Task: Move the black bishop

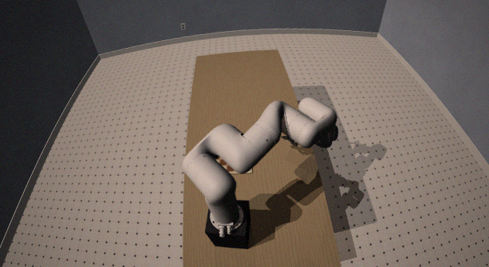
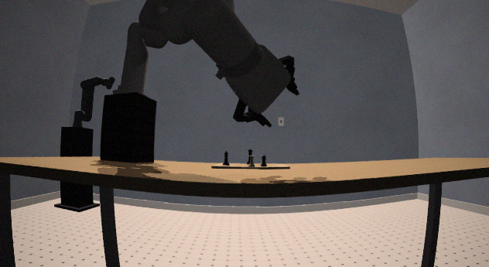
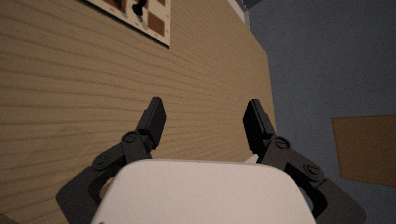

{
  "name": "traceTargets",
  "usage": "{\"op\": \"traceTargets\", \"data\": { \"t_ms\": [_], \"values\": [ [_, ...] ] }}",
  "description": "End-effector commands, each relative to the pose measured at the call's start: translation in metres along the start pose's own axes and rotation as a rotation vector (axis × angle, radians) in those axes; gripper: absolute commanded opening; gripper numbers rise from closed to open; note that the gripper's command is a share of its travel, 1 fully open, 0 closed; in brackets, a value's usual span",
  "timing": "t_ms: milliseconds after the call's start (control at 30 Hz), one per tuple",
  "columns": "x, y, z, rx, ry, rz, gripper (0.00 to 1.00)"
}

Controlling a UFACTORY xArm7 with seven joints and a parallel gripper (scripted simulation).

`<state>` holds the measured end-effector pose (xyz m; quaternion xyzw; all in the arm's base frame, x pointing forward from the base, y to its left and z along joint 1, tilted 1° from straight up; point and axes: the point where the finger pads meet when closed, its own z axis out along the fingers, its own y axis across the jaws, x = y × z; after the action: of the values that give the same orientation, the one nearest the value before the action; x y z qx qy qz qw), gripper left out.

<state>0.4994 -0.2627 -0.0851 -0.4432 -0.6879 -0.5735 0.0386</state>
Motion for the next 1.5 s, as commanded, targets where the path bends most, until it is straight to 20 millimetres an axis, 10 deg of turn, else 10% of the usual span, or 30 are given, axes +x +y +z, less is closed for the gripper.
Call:
{"op": "traceTargets", "data": {
  "t_ms": [0, 1467],
  "values": [
    [-0.001, -0.006, 0.014, 0.018, 0.096, 0.109, 1.0],
    [0.048, -0.095, 0.082, 0.317, 0.393, 0.761, 1.0]
  ]
}}
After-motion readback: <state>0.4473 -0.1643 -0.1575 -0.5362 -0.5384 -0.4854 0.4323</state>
